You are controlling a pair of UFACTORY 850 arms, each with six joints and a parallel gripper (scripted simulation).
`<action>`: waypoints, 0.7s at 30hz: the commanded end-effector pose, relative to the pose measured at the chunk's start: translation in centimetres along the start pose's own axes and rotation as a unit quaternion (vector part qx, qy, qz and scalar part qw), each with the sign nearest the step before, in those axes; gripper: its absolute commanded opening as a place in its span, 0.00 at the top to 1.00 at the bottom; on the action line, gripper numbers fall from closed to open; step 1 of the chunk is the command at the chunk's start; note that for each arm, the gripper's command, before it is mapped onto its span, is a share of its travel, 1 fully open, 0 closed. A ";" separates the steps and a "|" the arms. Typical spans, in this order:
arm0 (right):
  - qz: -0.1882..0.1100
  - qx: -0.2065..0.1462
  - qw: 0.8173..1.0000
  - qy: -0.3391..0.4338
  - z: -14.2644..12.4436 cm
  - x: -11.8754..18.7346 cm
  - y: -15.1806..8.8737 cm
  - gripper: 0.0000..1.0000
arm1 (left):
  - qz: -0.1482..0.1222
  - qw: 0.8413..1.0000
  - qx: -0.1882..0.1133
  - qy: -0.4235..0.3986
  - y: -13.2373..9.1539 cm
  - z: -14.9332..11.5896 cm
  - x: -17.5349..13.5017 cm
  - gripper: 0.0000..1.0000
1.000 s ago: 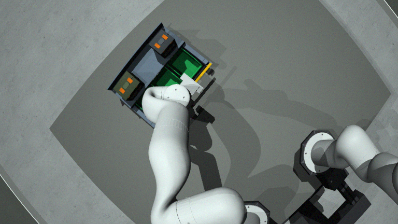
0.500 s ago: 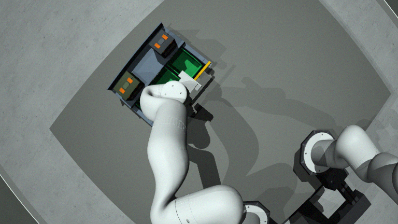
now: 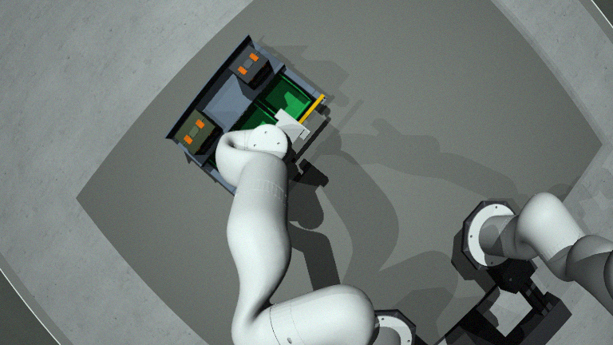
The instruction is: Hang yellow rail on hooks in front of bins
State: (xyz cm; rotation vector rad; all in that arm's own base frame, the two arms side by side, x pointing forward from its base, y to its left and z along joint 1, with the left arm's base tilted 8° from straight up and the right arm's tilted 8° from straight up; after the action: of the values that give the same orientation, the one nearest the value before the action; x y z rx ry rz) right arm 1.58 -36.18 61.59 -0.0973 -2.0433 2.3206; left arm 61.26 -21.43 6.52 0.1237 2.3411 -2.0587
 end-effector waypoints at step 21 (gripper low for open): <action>0.000 0.001 1.000 0.000 0.0 0.0 -0.1 0.00 | 0.001 1.000 0.000 0.000 0.5 0.0 -0.1 1.00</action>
State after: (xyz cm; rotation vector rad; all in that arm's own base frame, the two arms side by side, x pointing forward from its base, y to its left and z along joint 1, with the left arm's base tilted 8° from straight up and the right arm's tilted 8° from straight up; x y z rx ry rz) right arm 1.58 -36.18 61.59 -0.0973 -2.0433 2.3206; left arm 61.30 -21.37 6.04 0.1236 2.3412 -2.0588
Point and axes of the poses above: on each arm, the point where the finger pads meet when closed, its own y axis out along the fingers, its own x axis across the jaws, z = x × y, the point moved 10 cm from there along -y, back along the fingers, and after that the axes turned 7 degrees about y, right-handed, at the moved point
